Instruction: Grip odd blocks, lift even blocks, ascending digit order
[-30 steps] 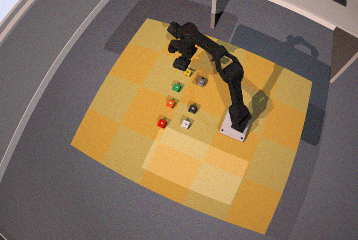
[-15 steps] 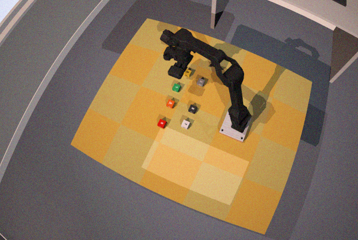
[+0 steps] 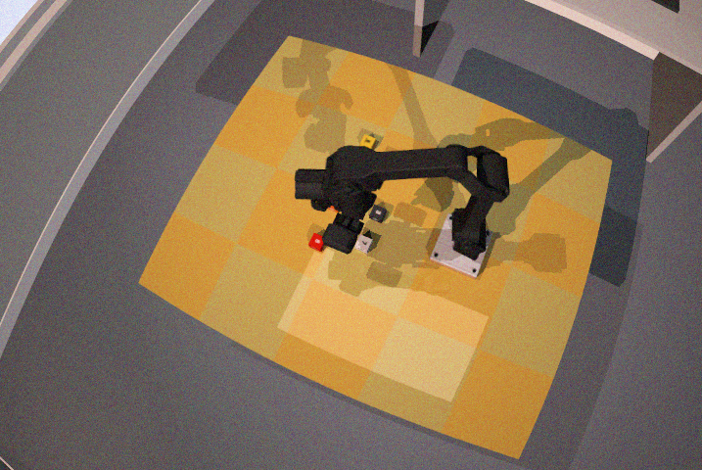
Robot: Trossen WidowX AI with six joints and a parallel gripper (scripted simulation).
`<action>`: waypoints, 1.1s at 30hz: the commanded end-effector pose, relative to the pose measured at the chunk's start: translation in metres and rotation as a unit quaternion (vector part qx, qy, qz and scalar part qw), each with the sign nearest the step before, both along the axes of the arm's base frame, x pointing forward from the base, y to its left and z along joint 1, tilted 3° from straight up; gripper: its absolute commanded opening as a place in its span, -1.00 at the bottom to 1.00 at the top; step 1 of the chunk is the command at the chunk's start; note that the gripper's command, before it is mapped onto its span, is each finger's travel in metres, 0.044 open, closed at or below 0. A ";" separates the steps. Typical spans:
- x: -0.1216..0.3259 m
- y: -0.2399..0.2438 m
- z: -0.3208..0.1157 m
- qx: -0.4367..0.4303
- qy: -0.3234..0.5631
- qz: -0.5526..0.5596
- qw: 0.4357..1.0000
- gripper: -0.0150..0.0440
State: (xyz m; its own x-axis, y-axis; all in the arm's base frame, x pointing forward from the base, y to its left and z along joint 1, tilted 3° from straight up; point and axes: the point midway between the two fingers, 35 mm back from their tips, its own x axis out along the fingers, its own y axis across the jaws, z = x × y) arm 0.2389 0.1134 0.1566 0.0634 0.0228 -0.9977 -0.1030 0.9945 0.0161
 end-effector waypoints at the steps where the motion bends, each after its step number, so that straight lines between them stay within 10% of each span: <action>1: -0.021 0.013 -0.003 -0.001 -0.003 -0.009 1.000 -0.08; 14: -0.015 0.015 -0.084 -0.001 -0.003 -0.009 1.000 0.86; 33: -0.013 0.015 -0.111 -0.001 -0.003 -0.009 1.000 0.86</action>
State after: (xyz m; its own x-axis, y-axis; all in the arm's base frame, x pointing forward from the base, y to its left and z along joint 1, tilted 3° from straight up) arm 0.2258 0.1295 0.0520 0.0688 0.0232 -0.9974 -0.0901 0.9958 0.0170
